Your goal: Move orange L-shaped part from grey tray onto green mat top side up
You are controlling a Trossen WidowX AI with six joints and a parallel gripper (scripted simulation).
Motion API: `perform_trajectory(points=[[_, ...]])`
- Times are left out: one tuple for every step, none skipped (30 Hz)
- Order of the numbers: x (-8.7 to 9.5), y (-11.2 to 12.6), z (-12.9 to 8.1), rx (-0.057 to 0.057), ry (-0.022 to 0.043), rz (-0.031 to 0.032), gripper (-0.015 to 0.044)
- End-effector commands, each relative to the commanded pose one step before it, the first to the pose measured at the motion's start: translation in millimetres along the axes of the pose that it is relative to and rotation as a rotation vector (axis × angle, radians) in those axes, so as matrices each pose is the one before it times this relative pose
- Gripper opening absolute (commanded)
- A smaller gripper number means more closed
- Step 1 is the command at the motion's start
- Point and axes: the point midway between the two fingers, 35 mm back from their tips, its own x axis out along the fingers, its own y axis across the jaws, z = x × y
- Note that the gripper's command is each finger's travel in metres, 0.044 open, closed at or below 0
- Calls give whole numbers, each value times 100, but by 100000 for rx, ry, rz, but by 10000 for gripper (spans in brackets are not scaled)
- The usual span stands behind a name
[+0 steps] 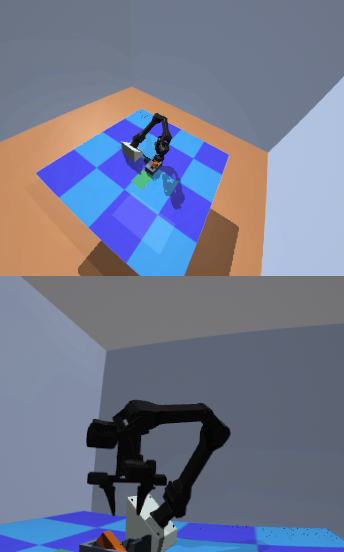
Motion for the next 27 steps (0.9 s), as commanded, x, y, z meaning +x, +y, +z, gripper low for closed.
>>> perform_trajectory(points=[[-447,-2878,-2102,-66248,676,-928,280],[-3,-54,-363,-7325,-27,42,280],[-1,-15,-222,-4429,-20,24,280],[0,-1,-74,-1477,-7,8,280],[0,0,0,0,0,0,280],[0,0,0,0,0,0,280],[0,0,0,0,0,0,280],[0,0,0,0,0,0,280],[0,0,0,0,0,0,280],[0,0,0,0,0,0,280],[0,0,0,0,0,0,280],[0,0,0,0,0,0,280],[0,0,0,0,0,0,280],[0,0,0,0,0,0,280],[0,0,0,0,0,0,280],[0,0,0,0,0,0,280],[99,-6,-2,0,2,-3,280],[205,-10,-4,-1,4,-5,280],[329,-14,-4,-3,3,-8,280],[382,-11,-2,-4,-1,-9,280],[458,-6,1,-6,-8,-9,280],[558,2,6,-9,-19,-9,280],[568,14,12,-11,-31,-7,280],[359,15,11,-8,-25,-3,280],[120,6,4,-3,-9,-1,280],[27,-2,-1,0,2,-1,280],[54,-4,-2,0,3,-2,280]])
